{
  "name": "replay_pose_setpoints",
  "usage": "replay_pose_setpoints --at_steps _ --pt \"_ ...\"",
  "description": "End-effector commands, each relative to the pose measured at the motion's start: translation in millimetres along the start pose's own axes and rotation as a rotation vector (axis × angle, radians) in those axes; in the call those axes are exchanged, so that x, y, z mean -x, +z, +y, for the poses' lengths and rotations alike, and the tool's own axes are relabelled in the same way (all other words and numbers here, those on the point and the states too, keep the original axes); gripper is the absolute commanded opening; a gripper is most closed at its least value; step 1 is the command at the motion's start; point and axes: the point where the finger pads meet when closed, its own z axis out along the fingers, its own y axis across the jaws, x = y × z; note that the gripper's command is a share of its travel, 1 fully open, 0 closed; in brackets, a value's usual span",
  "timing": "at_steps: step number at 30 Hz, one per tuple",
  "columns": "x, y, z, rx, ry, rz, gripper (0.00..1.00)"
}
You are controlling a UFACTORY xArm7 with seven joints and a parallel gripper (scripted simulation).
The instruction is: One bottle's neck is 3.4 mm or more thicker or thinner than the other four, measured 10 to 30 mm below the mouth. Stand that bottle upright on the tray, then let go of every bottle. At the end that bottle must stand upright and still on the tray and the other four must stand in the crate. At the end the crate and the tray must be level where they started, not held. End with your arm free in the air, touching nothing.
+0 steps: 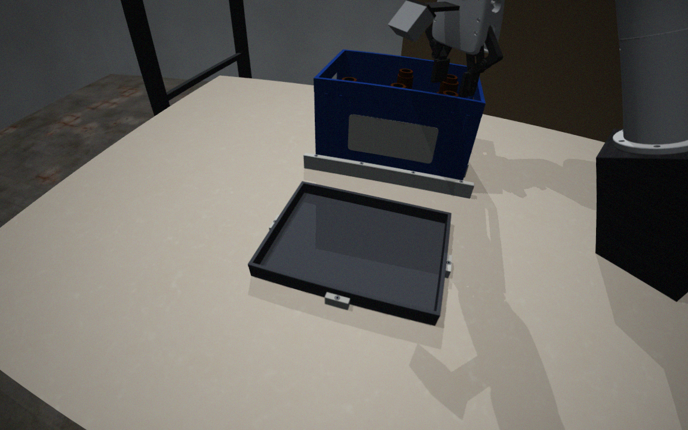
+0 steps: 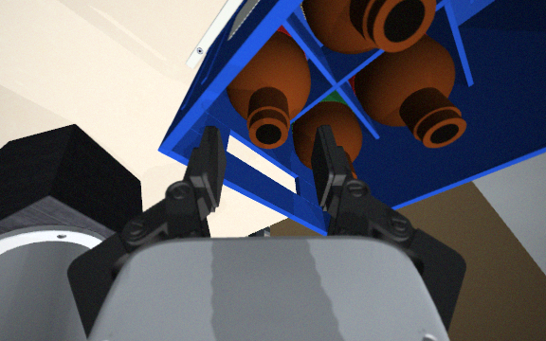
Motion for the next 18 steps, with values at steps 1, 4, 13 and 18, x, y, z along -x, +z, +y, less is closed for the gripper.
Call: replay_pose_setpoints --at_steps 1,4,13,18 --pt "-1 4 1 0.002 0.0 0.002 0.65" --pt "-1 8 1 0.002 0.0 0.002 0.65" --pt "-1 17 1 0.002 0.0 0.002 0.65" --pt "-1 22 1 0.002 0.0 0.002 0.65"
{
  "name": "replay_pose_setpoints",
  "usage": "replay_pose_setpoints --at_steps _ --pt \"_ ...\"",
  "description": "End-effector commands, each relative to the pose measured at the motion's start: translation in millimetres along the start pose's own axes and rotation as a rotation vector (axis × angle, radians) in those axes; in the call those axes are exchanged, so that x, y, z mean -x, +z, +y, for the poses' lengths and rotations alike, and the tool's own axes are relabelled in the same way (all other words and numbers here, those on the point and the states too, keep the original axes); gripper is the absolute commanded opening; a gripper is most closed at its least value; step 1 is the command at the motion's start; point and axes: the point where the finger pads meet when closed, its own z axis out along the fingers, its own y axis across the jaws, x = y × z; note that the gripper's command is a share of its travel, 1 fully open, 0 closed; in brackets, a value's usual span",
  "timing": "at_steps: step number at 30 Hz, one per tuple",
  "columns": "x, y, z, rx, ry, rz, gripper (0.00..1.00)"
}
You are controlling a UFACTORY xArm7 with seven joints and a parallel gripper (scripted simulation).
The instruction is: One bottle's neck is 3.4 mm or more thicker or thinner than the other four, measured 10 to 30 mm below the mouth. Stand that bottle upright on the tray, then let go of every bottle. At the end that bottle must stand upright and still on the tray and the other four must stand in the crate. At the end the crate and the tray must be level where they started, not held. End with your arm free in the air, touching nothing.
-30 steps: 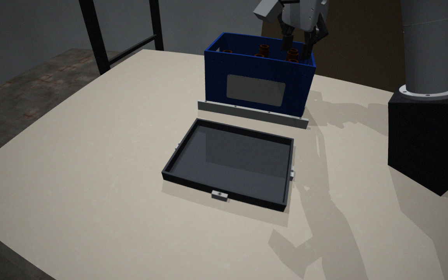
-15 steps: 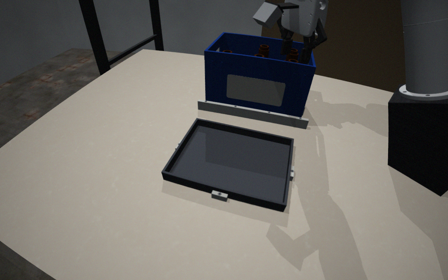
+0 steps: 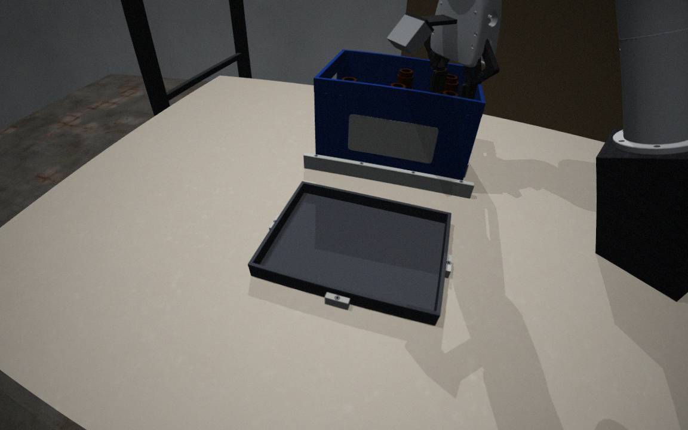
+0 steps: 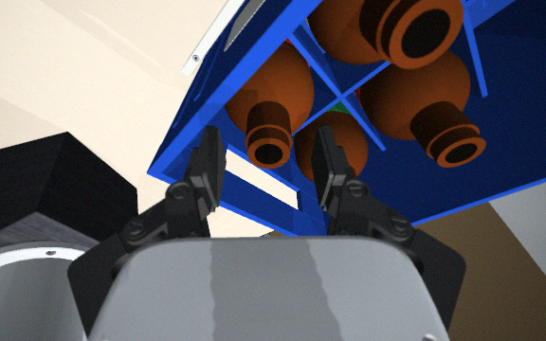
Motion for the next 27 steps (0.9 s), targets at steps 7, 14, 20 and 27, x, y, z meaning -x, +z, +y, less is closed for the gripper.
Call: replay_pose_setpoints --at_steps 7,14,20,27 --pt "-1.0 8.6 1.0 0.002 0.0 0.002 0.65" --pt "-1.0 10.6 1.0 0.002 0.0 0.002 0.65" --pt "-1.0 11.3 1.0 0.002 0.0 0.002 0.65" --pt "-1.0 11.3 1.0 0.002 0.0 0.002 0.65"
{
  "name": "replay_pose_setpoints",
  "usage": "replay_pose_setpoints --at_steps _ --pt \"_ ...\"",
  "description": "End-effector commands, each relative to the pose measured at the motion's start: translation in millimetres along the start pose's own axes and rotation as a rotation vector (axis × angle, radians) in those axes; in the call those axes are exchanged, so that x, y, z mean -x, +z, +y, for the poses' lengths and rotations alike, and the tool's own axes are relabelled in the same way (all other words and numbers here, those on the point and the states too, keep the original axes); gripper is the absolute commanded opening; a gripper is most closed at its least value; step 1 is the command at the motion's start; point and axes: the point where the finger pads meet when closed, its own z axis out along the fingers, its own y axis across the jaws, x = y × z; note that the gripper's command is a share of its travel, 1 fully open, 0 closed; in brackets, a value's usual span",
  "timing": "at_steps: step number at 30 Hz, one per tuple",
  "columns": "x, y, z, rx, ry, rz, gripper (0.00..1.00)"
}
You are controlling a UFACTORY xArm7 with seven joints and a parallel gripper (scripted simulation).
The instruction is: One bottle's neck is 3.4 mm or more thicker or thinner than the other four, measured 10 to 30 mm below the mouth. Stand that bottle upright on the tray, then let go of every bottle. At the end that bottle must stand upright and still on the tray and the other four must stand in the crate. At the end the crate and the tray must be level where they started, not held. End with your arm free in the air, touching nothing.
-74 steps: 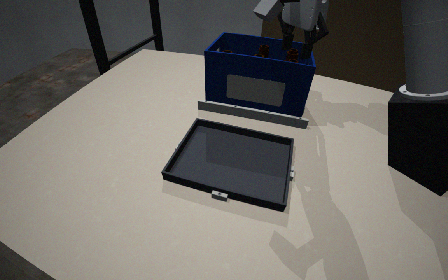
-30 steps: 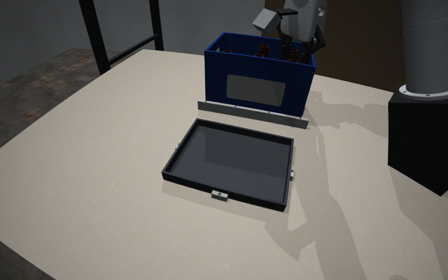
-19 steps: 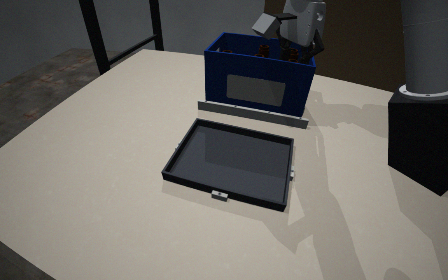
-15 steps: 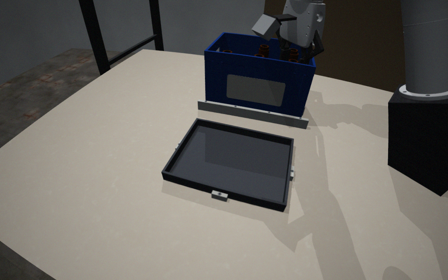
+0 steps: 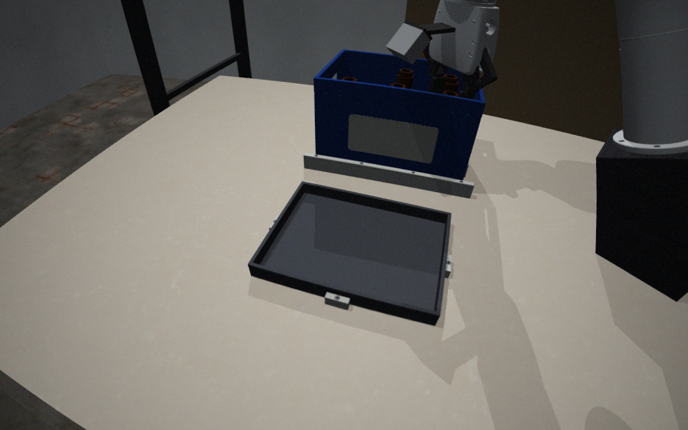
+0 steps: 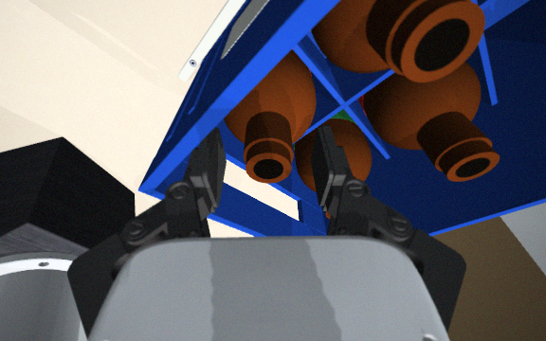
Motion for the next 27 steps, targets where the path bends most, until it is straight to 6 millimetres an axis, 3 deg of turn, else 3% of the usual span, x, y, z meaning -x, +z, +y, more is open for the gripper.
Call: replay_pose_setpoints --at_steps 1,6,7,27 --pt "-0.8 -0.5 0.8 0.002 0.0 0.002 0.65" --pt "-0.8 -0.5 0.8 0.002 0.0 0.002 0.65" --pt "-0.8 -0.5 0.8 0.002 0.0 0.002 0.0" --pt "-0.8 -0.5 0.8 0.002 0.0 0.002 0.0"
